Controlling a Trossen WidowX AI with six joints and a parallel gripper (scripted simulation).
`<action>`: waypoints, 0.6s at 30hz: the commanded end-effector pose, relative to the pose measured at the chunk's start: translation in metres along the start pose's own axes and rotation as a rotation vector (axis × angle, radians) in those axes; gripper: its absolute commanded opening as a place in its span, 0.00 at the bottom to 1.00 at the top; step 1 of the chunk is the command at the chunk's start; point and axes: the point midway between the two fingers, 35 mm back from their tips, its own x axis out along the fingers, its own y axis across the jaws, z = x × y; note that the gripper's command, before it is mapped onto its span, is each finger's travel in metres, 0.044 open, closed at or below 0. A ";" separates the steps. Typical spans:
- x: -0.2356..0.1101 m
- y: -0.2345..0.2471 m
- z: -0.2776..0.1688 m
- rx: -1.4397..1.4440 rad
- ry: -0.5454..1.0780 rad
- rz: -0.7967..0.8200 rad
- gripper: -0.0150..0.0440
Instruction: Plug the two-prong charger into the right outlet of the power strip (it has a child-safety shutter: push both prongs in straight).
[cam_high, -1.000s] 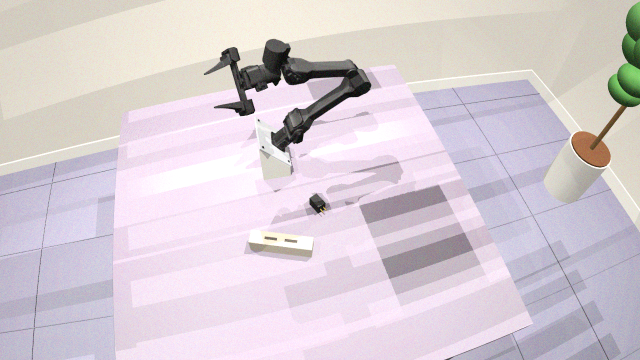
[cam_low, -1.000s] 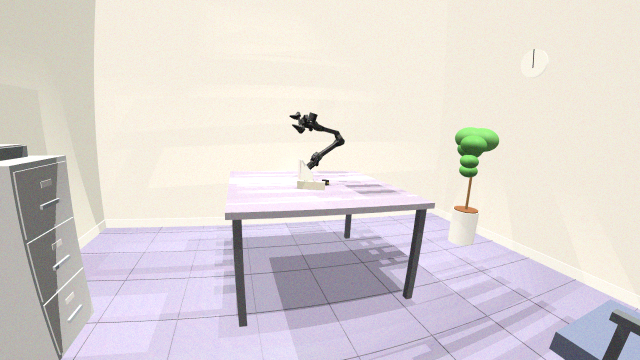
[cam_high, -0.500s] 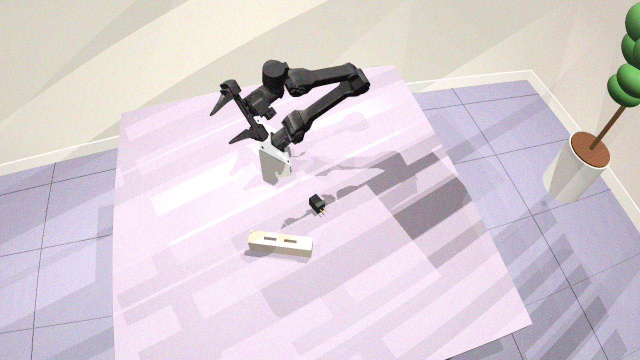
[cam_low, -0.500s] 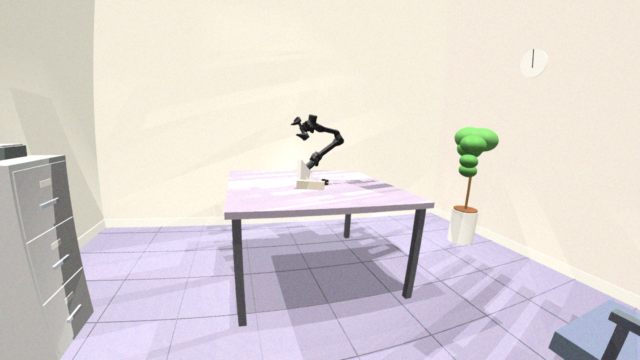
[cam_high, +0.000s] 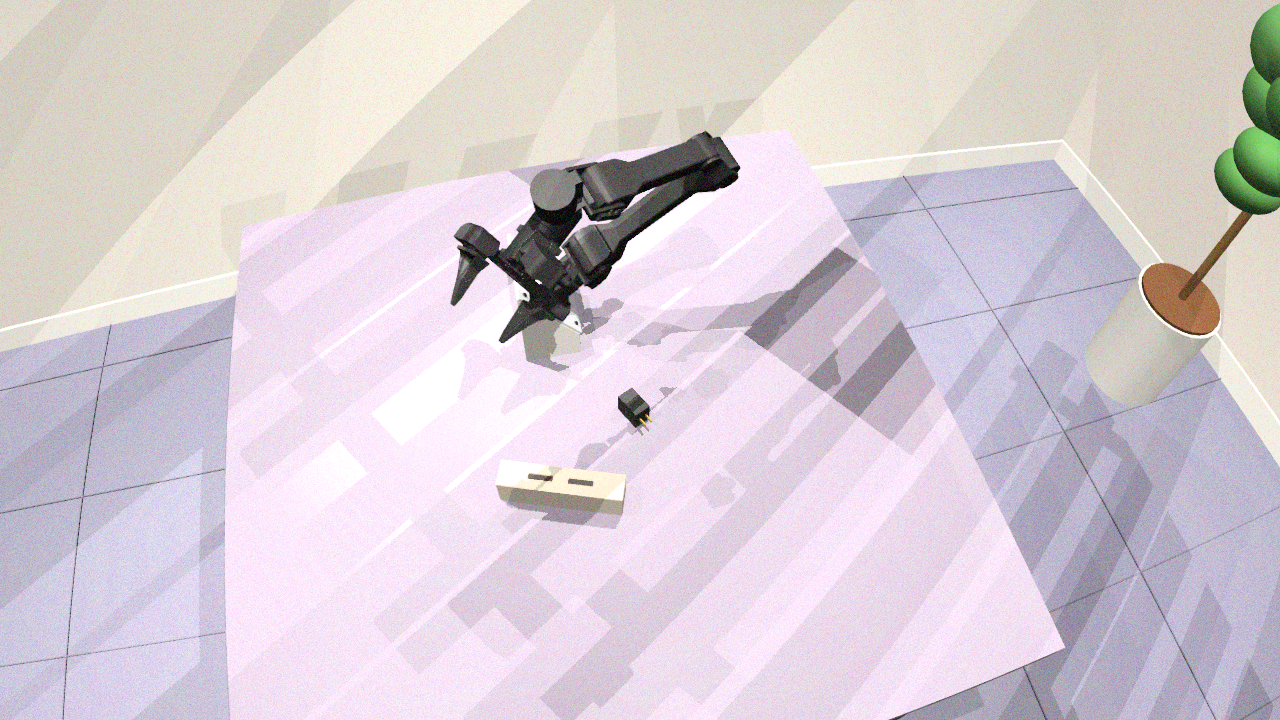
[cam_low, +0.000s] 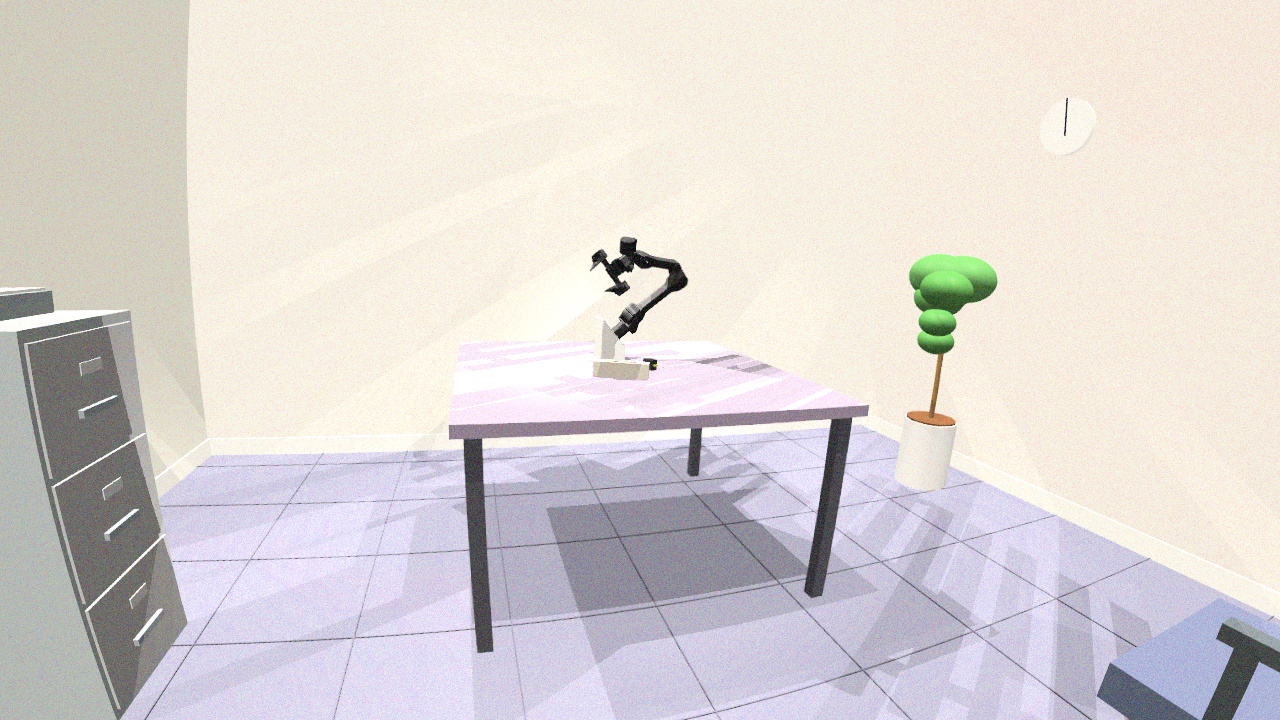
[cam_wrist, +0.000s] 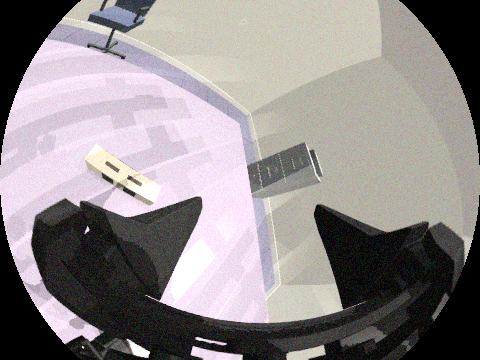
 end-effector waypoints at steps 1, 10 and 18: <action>0.007 0.027 0.003 -0.029 0.020 0.095 1.00; 0.016 0.078 0.005 -0.080 0.068 0.268 1.00; 0.017 0.122 0.004 -0.124 0.118 0.417 1.00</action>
